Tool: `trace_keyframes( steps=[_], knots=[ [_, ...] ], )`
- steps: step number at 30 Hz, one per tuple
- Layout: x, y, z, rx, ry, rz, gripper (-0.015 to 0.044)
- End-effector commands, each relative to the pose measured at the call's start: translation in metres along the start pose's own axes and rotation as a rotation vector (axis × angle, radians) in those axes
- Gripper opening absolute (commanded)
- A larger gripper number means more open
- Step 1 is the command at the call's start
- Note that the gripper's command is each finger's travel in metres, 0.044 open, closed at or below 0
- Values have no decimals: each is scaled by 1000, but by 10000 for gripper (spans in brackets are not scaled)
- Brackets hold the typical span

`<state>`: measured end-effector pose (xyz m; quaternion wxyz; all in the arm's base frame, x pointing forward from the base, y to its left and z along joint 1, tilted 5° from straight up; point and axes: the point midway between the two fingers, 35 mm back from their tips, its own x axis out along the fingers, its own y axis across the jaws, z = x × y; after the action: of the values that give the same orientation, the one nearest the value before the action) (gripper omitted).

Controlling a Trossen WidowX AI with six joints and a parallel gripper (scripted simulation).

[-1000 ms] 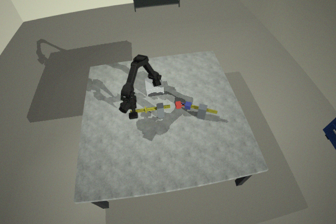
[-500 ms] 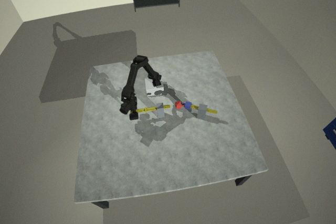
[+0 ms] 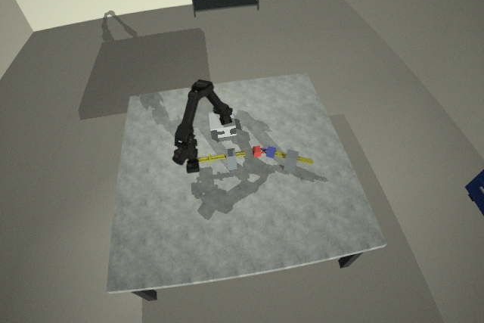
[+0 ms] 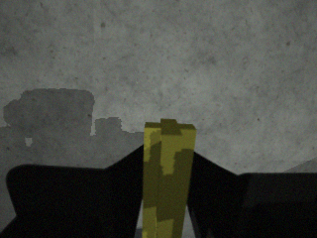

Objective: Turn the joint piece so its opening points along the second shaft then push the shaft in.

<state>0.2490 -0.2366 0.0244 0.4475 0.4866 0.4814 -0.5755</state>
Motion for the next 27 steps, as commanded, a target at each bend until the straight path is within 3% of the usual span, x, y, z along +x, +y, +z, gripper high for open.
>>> trace_keyframes(
  steps=[1,6,22,27],
  knots=[
    [1,0,1,4,-3,-2,102],
    [1,0,1,4,-3,-2,69],
    [2,0,3,4,-3,82,67],
    [1,0,2,4,-1,62,34]
  ],
)
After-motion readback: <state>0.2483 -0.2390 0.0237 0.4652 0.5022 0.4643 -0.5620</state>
